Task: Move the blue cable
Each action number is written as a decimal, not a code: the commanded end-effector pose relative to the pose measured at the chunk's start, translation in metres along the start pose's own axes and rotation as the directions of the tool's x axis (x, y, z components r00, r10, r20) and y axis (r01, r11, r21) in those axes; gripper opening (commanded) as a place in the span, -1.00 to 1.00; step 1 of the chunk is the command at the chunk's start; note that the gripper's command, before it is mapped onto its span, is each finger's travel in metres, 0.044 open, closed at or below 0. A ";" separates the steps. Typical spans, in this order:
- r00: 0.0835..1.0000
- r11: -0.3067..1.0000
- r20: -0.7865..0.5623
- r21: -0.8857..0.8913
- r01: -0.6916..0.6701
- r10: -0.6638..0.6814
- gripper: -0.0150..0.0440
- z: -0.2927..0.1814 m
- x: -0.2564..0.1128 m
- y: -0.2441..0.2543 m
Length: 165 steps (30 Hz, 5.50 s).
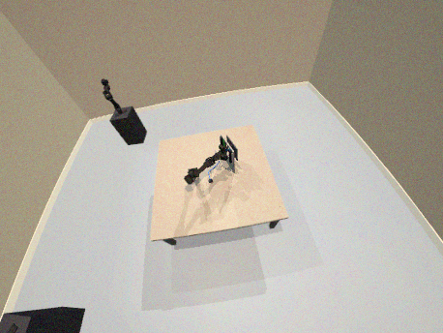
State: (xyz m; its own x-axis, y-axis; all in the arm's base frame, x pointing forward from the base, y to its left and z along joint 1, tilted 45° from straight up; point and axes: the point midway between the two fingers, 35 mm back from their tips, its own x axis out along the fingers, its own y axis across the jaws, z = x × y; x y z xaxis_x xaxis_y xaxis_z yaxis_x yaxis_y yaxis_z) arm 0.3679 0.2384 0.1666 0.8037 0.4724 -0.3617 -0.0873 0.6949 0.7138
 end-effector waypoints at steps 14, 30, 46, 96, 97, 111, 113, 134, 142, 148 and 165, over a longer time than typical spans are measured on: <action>1.000 1.000 0.001 0.000 0.002 -0.002 -0.29 0.000 0.000 -0.001; 1.000 1.000 -0.001 -0.004 -0.002 0.002 -0.49 0.001 0.001 -0.001; 1.000 1.000 -0.002 -0.005 -0.002 0.002 -0.49 -0.003 -0.007 -0.001; 1.000 1.000 -0.003 -0.005 -0.001 0.001 -0.49 -0.009 -0.027 -0.001; 1.000 1.000 -0.003 -0.005 -0.001 0.001 -0.49 -0.009 -0.027 -0.001; 1.000 1.000 -0.004 -0.005 -0.001 0.001 -0.49 -0.015 -0.033 -0.001; 1.000 1.000 -0.004 -0.004 -0.001 0.001 -0.49 -0.016 -0.033 -0.001; 1.000 1.000 -0.004 -0.004 -0.001 0.000 -0.49 -0.026 -0.041 -0.001; 1.000 1.000 -0.004 -0.004 0.000 0.000 -0.49 -0.031 -0.045 -0.001; 1.000 1.000 -0.005 -0.004 0.000 0.000 -0.49 -0.034 -0.047 -0.001; 1.000 1.000 -0.005 -0.004 0.000 0.000 -0.49 -0.042 -0.054 -0.001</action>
State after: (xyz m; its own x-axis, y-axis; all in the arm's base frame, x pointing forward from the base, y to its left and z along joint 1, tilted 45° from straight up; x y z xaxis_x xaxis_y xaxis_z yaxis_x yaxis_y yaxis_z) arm 0.3028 0.2343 0.1564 0.7980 0.4705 -0.3766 -0.0842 0.7058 0.7034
